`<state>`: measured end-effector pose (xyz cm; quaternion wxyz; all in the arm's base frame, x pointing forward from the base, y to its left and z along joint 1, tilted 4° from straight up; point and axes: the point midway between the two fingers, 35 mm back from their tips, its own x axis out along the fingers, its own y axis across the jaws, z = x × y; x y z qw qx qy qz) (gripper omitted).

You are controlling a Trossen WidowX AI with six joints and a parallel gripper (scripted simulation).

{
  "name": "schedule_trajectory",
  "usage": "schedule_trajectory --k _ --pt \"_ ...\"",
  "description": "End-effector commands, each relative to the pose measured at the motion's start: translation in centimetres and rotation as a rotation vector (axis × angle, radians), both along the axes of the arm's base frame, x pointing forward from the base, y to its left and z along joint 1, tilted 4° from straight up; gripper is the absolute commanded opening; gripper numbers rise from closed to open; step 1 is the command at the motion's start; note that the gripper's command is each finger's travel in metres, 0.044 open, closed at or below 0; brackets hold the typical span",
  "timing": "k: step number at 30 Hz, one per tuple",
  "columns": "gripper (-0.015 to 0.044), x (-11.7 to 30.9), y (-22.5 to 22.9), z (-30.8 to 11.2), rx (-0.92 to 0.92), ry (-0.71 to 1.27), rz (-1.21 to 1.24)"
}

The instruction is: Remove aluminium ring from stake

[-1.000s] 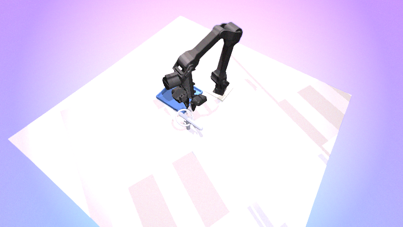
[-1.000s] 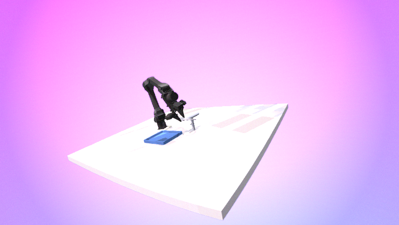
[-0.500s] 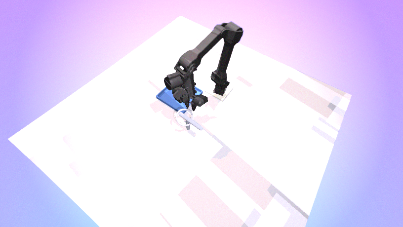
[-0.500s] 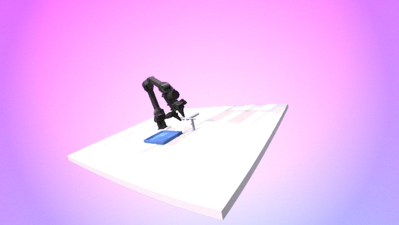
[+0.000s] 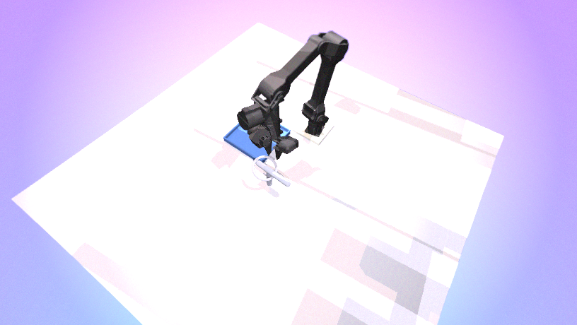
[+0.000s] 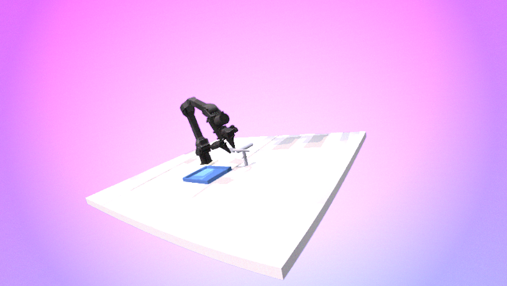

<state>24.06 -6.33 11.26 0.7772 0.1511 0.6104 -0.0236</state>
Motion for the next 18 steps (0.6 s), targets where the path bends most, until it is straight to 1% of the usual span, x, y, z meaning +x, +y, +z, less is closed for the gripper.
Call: schedule_trajectory --k 1,18 --pt "0.0000 0.1 0.4 0.2 0.002 -0.012 0.010" --pt "0.0000 0.3 1.4 0.3 -0.067 0.003 0.011"
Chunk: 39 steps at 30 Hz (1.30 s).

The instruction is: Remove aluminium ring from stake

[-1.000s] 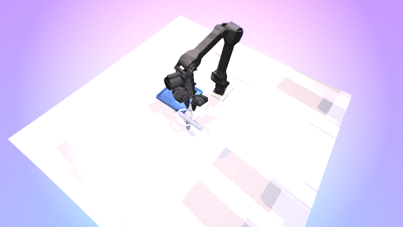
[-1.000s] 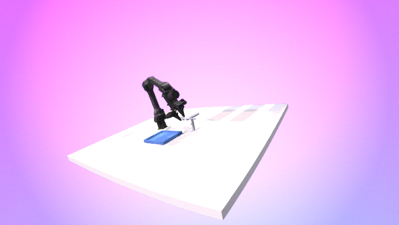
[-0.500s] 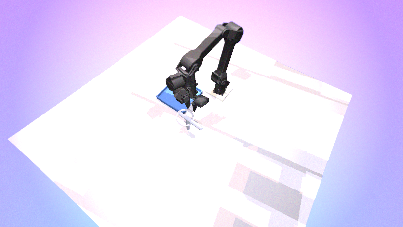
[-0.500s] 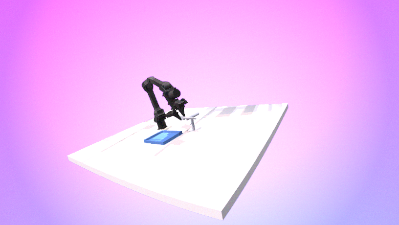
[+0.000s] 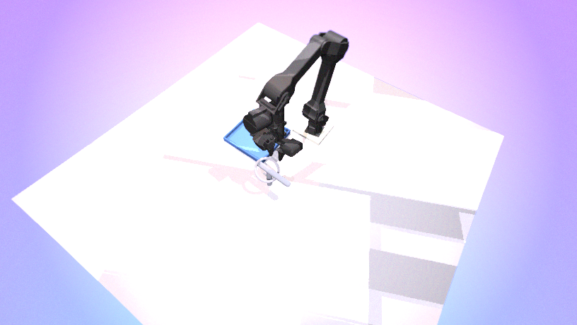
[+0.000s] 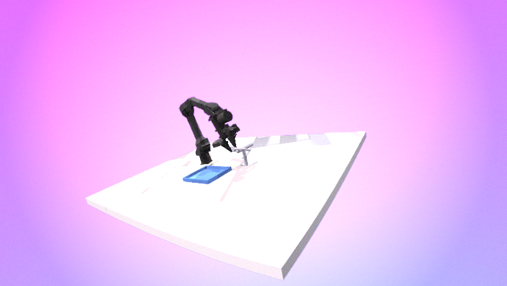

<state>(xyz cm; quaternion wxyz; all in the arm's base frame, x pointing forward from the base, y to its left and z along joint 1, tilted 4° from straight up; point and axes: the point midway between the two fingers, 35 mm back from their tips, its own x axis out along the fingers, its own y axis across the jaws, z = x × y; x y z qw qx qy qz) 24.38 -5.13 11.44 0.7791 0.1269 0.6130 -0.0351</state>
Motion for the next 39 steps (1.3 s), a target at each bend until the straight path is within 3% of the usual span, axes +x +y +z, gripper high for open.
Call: schedule_trajectory --k 1,39 --pt "0.0000 0.0 0.3 0.0 -0.020 -0.003 -0.001" --pt "0.0000 0.9 5.0 -1.1 -0.322 0.052 0.002"
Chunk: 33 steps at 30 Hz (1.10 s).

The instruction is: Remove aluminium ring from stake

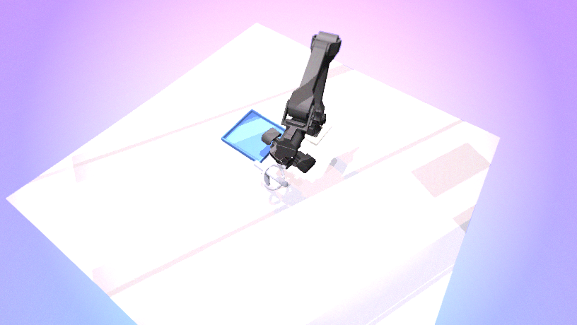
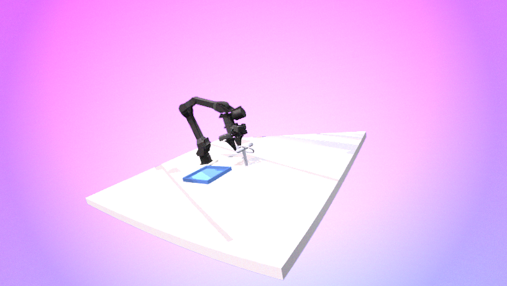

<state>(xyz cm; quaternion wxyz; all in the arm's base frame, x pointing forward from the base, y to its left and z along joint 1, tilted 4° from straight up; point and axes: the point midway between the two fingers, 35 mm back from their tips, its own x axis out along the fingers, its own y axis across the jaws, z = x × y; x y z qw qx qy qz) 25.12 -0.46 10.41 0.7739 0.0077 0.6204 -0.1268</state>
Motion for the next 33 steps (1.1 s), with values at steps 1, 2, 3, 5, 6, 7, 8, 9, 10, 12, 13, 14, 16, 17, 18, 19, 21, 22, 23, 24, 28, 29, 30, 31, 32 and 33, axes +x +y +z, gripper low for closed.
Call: schedule_trajectory --k 1,2,3,5,6,7,8,9,10,12,13,14,16,17,18,19,21,22,23,24,28,29,30,31,32,33 --pt "0.0000 0.2 0.4 -0.1 -0.034 0.001 -0.001" --pt "0.0000 0.2 0.6 -0.2 -0.042 -0.001 -0.001" --pt "0.0000 0.2 0.7 -0.2 -0.050 -0.003 0.000" --pt "0.0000 0.2 0.9 -0.3 -0.063 0.000 0.001" --pt "0.0000 0.3 1.0 -0.3 -0.071 0.001 0.001" --pt "0.0000 0.3 1.1 -0.4 -0.079 0.002 0.001" --pt "0.0000 0.3 1.3 -0.3 -0.081 0.002 0.001" --pt "0.0000 0.3 1.4 -0.3 -0.082 0.002 0.001" --pt "0.0000 0.3 1.5 -0.3 -0.084 0.002 0.001" --pt "0.0000 0.4 1.6 -0.2 -0.087 0.003 0.001" --pt "0.0000 0.4 1.7 -0.2 -0.088 0.003 0.001" --pt "0.0000 0.4 1.7 -0.2 -0.088 0.003 0.001" --pt "0.0000 0.4 1.9 -0.1 -0.088 0.003 0.001" --pt "0.0000 0.4 2.0 0.0 -0.088 0.003 0.001" --pt "0.0000 0.5 2.1 0.0 -0.088 0.003 0.001" --pt "0.0000 0.5 2.1 0.0 -0.088 0.003 0.001" --pt "0.0000 0.5 2.1 0.1 -0.088 0.003 0.001" --pt "0.0000 0.5 2.2 0.1 -0.088 0.003 0.001" --pt "0.0000 0.5 2.3 0.1 -0.088 0.003 0.001" --pt "0.0000 0.5 2.4 0.2 -0.088 0.003 0.001" --pt "0.0000 0.6 2.5 0.3 -0.087 0.003 0.001" --pt "0.0000 0.6 2.6 0.3 -0.087 0.003 0.001" --pt "0.0000 0.6 2.7 0.4 -0.087 0.003 0.001" --pt "0.0000 0.6 2.8 0.4 -0.087 0.003 0.001" --pt "0.0000 0.6 2.9 0.5 -0.087 0.003 0.001" --pt "0.0000 0.6 2.9 0.5 -0.087 0.003 0.001"
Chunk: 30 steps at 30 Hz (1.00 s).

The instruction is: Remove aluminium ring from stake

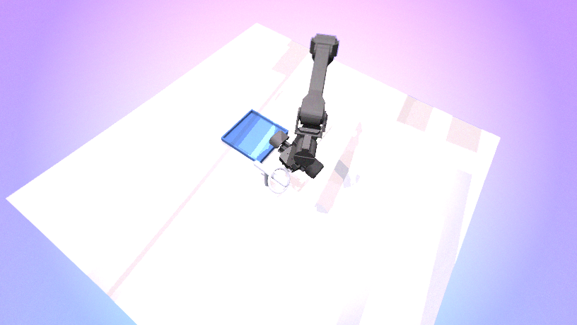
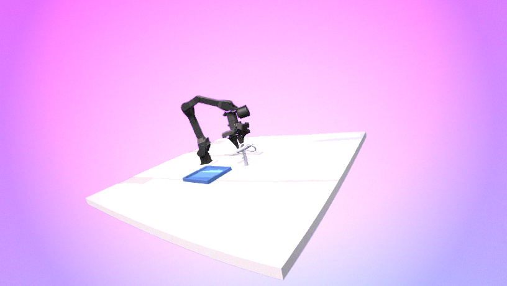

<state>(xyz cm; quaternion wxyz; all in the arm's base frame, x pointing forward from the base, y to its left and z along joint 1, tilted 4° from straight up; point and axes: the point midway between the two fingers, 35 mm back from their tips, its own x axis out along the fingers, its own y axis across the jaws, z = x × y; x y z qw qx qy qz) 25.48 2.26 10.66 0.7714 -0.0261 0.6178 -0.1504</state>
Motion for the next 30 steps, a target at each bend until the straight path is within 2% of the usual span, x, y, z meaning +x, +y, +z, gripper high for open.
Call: schedule_trajectory --k 1,30 --pt "0.0000 0.3 0.2 0.3 -0.005 -0.006 -0.003" --pt "0.0000 0.7 2.2 0.7 -0.003 -0.006 -0.003"
